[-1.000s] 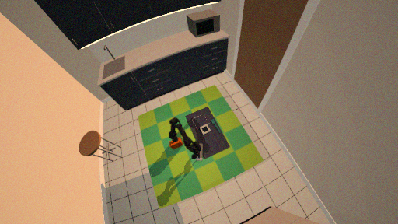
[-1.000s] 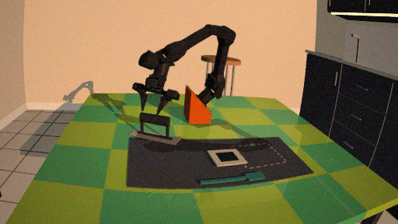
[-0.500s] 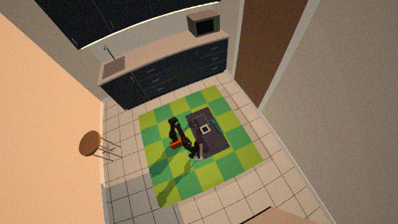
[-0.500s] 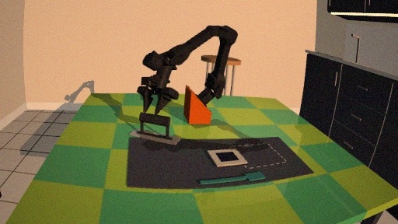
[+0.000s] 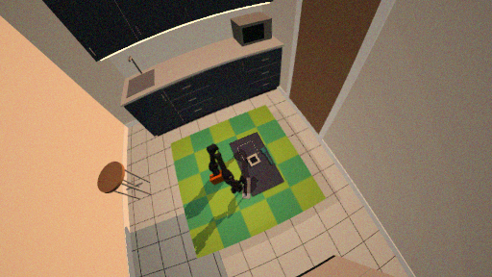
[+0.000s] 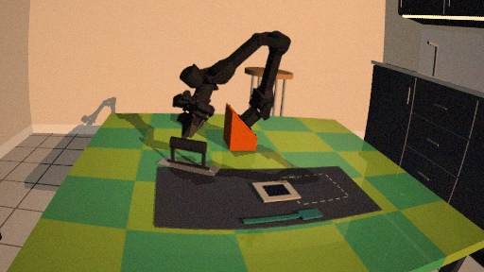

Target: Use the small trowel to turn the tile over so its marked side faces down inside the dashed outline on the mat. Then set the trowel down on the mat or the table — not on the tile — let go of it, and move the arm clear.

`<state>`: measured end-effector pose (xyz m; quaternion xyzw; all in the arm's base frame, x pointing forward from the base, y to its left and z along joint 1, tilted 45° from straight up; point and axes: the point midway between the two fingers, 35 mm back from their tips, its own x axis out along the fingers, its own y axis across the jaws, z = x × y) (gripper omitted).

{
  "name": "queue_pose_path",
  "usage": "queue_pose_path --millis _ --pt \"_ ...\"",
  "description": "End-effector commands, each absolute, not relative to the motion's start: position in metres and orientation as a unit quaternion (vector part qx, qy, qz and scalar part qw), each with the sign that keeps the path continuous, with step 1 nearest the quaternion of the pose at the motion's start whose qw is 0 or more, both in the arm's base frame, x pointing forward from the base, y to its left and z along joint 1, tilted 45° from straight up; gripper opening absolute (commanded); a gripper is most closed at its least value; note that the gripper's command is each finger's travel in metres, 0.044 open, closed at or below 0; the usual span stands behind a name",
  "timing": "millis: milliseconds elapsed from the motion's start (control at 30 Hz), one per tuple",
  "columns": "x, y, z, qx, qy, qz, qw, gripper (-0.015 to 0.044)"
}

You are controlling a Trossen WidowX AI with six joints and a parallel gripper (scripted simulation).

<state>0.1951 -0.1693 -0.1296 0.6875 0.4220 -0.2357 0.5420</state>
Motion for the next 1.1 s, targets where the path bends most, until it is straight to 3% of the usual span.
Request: queue_pose_path --millis 0,567,1067 --pt "0.193 -0.164 -0.127 0.725 0.393 -0.255 0.505 0.0300" --pt "0.185 -0.140 -0.113 0.861 0.258 -0.310 0.311 0.0300" --pt "0.194 -0.138 -0.122 0.864 0.253 -0.312 0.303 0.0300"
